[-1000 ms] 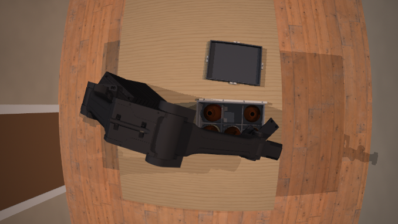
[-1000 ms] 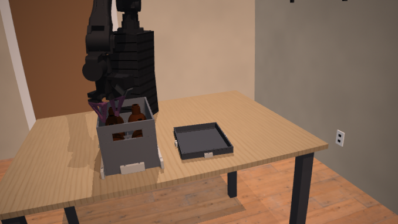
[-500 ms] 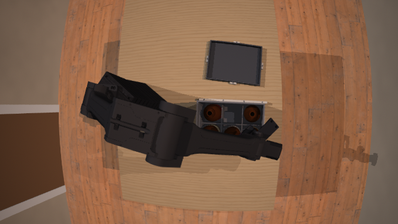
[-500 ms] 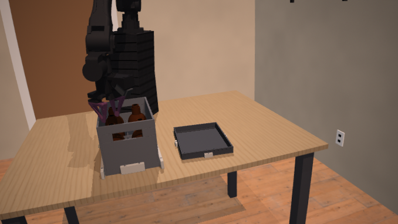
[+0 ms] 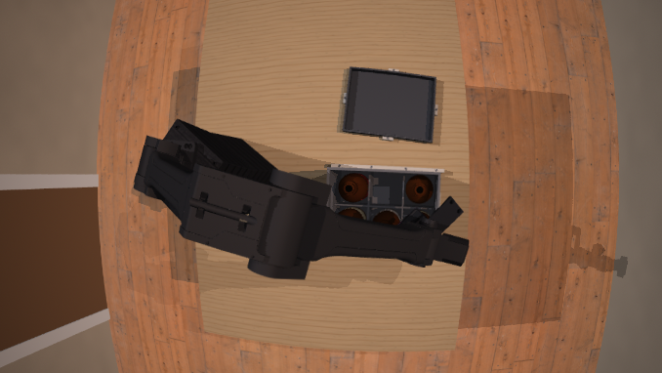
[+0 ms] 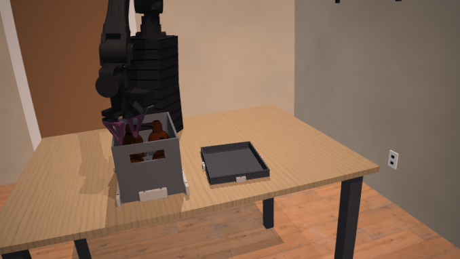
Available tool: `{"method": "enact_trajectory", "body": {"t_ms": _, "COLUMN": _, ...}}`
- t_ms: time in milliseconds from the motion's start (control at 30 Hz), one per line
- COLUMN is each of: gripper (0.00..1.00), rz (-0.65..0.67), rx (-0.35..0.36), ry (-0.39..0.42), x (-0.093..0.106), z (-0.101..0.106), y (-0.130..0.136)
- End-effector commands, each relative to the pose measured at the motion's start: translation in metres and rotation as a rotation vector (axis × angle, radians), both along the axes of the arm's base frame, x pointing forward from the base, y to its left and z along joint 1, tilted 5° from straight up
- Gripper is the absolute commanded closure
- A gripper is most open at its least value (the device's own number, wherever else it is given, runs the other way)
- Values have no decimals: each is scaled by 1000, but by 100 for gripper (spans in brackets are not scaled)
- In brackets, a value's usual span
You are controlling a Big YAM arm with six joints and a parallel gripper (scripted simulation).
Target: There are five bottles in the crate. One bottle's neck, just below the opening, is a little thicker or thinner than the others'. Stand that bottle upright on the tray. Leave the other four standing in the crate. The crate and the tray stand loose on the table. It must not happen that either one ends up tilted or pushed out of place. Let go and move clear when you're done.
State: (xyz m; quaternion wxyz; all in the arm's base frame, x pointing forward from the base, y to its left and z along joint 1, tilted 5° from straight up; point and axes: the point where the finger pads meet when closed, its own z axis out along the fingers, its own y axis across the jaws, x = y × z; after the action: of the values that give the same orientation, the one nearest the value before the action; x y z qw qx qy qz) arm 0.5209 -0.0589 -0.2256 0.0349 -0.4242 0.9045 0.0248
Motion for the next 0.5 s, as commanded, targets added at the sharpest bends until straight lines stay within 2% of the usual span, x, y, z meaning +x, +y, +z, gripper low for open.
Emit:
{"method": "enact_trajectory", "body": {"t_ms": 0, "gripper": 39, "rz": 4, "rx": -3, "ry": -31, "x": 18, "z": -4, "y": 6}}
{"method": "enact_trajectory", "body": {"t_ms": 133, "gripper": 39, "rz": 3, "rx": -3, "ry": -32, "x": 18, "z": -9, "y": 7}}
{"method": "enact_trajectory", "body": {"t_ms": 200, "gripper": 39, "rz": 3, "rx": -7, "ry": -56, "x": 27, "z": 2, "y": 6}}
{"method": "enact_trajectory", "body": {"t_ms": 233, "gripper": 39, "rz": 3, "rx": -6, "ry": -56, "x": 27, "z": 1, "y": 6}}
{"method": "enact_trajectory", "body": {"t_ms": 300, "gripper": 39, "rz": 3, "rx": -3, "ry": -30, "x": 18, "z": -15, "y": 7}}
{"method": "enact_trajectory", "body": {"t_ms": 367, "gripper": 39, "rz": 3, "rx": -3, "ry": -30, "x": 18, "z": -15, "y": 7}}
{"method": "enact_trajectory", "body": {"t_ms": 400, "gripper": 39, "rz": 3, "rx": -5, "ry": -47, "x": 24, "z": -7, "y": 7}}
{"method": "enact_trajectory", "body": {"t_ms": 467, "gripper": 39, "rz": 3, "rx": -4, "ry": -35, "x": 20, "z": -16, "y": 7}}
